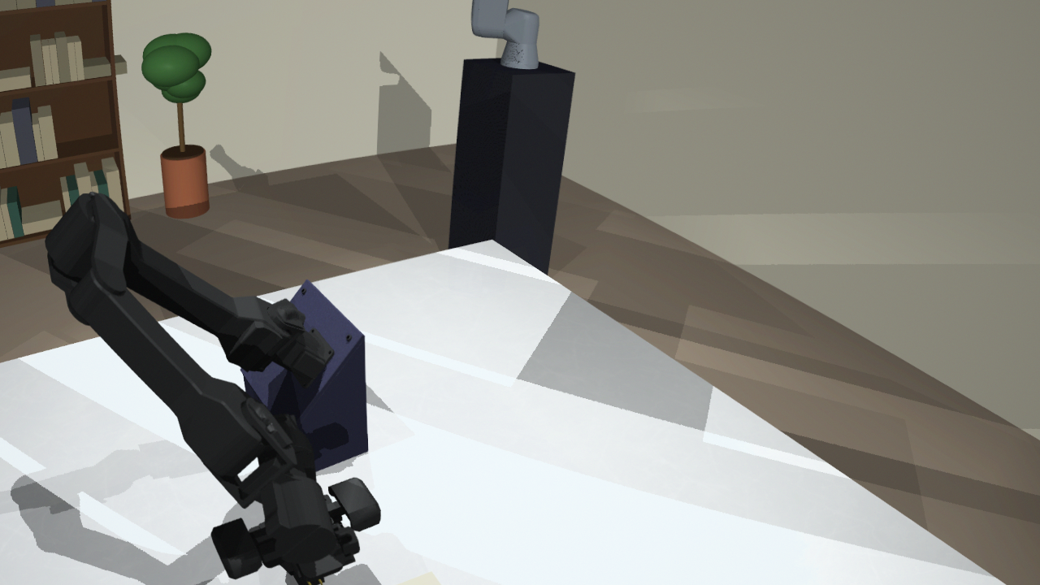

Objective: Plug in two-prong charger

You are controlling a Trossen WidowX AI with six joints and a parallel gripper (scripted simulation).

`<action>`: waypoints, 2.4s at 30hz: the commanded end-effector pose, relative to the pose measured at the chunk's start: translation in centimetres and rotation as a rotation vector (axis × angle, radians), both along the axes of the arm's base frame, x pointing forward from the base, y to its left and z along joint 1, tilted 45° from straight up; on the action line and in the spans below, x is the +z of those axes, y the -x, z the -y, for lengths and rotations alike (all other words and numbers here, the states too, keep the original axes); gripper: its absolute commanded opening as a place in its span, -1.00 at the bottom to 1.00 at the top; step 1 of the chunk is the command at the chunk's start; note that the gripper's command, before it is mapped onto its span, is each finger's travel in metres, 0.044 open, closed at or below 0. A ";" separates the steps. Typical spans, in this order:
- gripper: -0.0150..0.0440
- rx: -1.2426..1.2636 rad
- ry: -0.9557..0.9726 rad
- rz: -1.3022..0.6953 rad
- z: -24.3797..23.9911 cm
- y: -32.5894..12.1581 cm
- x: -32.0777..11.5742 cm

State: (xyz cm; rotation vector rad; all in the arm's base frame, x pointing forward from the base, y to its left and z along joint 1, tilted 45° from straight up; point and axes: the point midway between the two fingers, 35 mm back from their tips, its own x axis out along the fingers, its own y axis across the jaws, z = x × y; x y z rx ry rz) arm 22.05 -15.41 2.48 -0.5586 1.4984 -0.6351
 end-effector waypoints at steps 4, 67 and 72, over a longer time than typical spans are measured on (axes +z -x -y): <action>-0.49 -0.010 0.006 0.013 0.3 -0.9 0.4; -0.49 -0.039 0.014 0.039 1.0 -4.4 1.3; -0.49 -0.039 0.014 0.039 1.0 -4.4 1.3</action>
